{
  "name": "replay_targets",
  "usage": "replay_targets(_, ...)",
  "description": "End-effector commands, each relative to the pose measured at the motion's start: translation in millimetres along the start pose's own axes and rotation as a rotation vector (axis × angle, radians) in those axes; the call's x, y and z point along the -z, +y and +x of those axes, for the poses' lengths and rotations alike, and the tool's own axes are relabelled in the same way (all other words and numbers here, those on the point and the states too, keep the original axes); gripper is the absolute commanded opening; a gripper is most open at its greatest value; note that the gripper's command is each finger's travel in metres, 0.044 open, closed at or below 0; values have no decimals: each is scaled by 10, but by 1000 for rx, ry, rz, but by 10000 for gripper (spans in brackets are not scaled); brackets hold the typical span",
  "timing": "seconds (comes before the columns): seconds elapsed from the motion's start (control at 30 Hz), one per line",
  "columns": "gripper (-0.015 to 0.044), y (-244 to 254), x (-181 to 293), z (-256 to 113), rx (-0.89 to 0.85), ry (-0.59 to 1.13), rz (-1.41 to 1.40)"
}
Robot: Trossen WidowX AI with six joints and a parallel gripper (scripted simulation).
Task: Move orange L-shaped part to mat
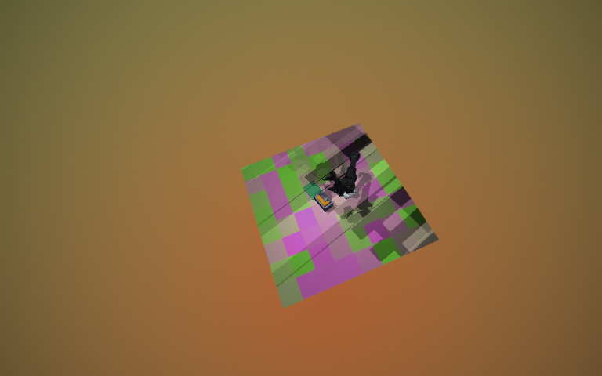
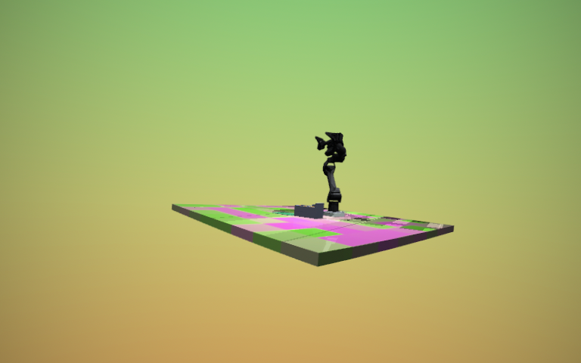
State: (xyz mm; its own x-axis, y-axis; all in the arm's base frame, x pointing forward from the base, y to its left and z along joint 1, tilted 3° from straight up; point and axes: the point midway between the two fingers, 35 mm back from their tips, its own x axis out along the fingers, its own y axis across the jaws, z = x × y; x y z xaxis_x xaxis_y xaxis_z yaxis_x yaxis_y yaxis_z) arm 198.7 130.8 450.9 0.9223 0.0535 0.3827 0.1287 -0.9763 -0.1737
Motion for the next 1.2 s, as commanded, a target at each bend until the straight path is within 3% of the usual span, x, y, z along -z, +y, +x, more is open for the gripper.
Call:
replay_targets(0.0, 374, -16, -15, 9, 5, -5, -28)
replay_targets(0.1, 295, -144, -169, 88, 53, -47, -277)
replay_targets(0.23, 190, -376, -653, 241, 216, -160, -881)
replay_targets(0.33, 180, -447, -1110, 298, 406, -249, -1335)
replay_targets(0.5, 180, -413, -1568, 277, 653, -325, -1729)
replay_targets(0.83, 180, -118, -2310, 18, 1313, -380, -2261)
replay_targets(1.0, 180, 113, -2582, -235, 1778, -321, -2377)
replay_targets(1.17, 180, 363, -2732, -559, 2307, -156, -2314)
